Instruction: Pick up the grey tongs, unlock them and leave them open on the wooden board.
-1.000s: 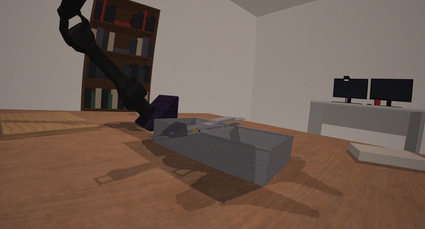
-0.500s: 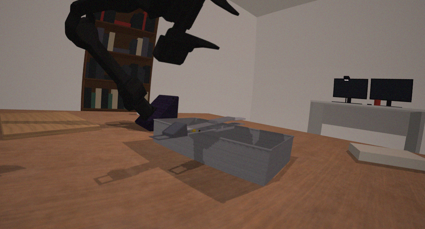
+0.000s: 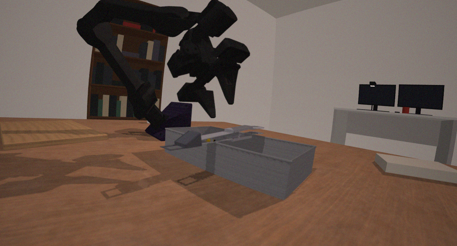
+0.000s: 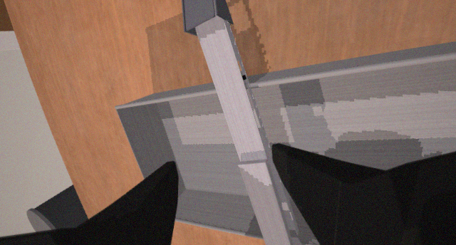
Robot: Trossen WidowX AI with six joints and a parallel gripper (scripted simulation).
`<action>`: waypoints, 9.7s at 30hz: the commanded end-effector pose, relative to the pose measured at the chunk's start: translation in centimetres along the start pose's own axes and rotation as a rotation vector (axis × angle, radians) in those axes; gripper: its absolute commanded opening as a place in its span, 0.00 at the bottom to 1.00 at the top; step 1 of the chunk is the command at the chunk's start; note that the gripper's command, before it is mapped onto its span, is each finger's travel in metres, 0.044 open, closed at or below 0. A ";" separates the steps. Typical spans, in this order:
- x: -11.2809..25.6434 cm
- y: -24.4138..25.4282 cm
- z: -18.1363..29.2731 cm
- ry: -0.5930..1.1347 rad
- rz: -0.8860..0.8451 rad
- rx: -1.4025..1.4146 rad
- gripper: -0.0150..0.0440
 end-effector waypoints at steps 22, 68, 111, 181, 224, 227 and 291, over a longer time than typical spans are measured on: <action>-1.4 -1.8 0.4 -0.055 0.034 -0.009 0.69; -8.2 -2.0 -0.3 -0.061 0.030 -0.009 0.69; -3.5 1.3 0.0 -0.057 0.031 -0.014 0.00; -1.8 2.3 0.2 -0.009 0.558 0.228 0.00; 4.5 -3.6 -24.3 -0.105 0.533 -0.161 0.00; 5.4 -4.7 -25.7 -0.122 0.532 -0.191 0.00; 9.2 -20.1 -35.2 0.081 0.653 -0.550 0.00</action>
Point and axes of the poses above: the point midway between the two fingers, 35 mm back from their tips, its own x axis back along the fingers, its own y axis across the jaws, z = x × y, the point moved 1 cm from there along x, back along the fingers, and after that the axes turned 3 degrees about -x, right-handed, at the moved point
